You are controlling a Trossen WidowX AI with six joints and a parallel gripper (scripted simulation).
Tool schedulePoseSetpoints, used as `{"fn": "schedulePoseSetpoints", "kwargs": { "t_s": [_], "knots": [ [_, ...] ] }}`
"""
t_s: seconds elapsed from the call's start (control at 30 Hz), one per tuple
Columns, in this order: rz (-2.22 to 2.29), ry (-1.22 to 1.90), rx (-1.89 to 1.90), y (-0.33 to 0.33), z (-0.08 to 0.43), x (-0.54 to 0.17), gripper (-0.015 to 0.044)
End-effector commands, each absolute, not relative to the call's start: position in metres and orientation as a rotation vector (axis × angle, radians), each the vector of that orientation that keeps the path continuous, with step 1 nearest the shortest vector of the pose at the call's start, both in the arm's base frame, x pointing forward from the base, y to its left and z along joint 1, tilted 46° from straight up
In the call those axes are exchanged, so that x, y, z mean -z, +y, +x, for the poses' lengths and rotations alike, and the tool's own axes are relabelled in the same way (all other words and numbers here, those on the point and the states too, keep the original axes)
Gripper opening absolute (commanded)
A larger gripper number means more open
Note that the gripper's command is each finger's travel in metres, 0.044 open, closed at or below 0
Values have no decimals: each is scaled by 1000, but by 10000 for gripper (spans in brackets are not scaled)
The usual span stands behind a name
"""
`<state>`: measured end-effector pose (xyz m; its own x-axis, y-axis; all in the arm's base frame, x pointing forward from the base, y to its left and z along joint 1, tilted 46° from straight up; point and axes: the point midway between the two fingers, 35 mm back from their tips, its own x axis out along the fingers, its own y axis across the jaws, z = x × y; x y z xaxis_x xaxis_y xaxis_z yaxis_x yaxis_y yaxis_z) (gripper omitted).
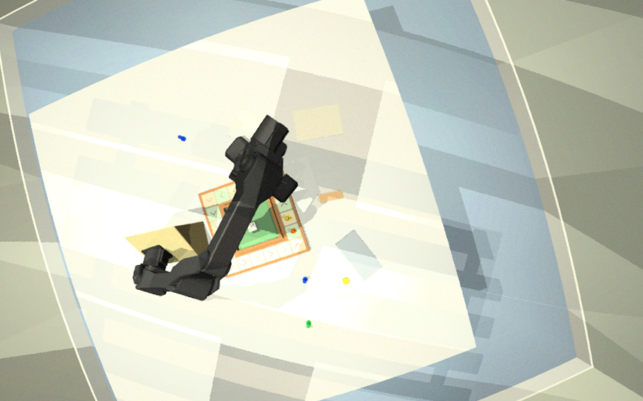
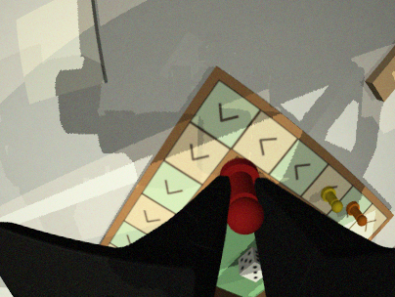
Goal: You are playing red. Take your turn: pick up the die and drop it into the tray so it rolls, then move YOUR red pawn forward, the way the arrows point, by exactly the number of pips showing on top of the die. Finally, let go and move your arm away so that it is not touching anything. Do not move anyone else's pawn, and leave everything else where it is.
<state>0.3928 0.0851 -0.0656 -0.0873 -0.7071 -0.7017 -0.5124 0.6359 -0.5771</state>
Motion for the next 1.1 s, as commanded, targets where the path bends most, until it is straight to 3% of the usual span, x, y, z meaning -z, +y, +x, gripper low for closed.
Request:
{"fn": "schedulePoseSetpoints", "kwargs": {
  "t_s": [0.0, 1.07],
  "knots": [
    [-989, 1750, 219, 85, 385, 69, 0],
    [-990, 1753, 218, 62, 296, 103, 0]
  ]
}}
